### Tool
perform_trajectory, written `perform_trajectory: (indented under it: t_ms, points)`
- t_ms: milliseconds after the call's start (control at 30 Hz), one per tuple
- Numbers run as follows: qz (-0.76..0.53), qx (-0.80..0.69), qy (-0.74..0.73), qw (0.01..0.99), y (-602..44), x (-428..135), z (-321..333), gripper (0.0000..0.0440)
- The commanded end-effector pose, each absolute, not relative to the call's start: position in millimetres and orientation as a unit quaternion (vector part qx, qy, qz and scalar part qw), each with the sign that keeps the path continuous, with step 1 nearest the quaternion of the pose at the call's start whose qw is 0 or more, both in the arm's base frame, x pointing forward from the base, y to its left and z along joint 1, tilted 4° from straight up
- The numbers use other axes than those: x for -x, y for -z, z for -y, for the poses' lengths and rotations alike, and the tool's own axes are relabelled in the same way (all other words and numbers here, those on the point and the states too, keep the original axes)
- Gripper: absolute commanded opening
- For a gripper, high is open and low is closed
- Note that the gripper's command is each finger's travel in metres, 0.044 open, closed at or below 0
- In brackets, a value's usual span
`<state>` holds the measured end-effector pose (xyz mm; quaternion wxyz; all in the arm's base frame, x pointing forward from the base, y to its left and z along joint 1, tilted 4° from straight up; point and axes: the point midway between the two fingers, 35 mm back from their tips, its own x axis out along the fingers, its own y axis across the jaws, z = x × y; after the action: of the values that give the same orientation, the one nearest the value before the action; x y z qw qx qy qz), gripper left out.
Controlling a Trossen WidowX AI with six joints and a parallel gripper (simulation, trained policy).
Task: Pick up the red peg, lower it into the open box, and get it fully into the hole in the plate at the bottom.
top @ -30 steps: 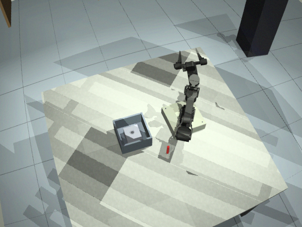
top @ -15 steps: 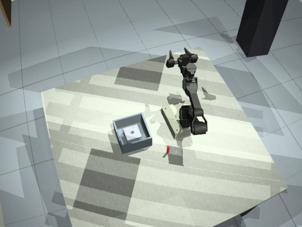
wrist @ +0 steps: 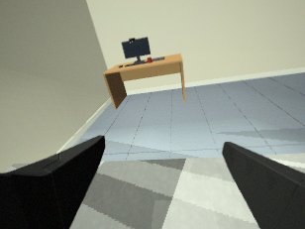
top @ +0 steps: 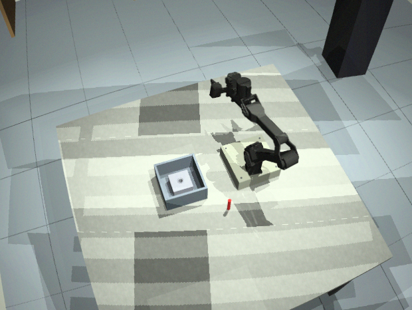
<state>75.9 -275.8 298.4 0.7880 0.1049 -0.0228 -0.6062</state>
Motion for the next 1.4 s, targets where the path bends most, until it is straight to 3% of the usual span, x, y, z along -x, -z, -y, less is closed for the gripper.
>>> perform_trajectory:
  t_ms: [0,700,1367]
  points:
    - [-0.011,-0.147,0.586,0.796,-284.0,-98.3,273.8,0.044]
    - [-0.273,-0.282,0.443,0.806,-207.3,-212.8,181.3,0.044]
    - [-0.494,-0.275,0.336,0.753,-164.9,-233.7,41.5,0.044]
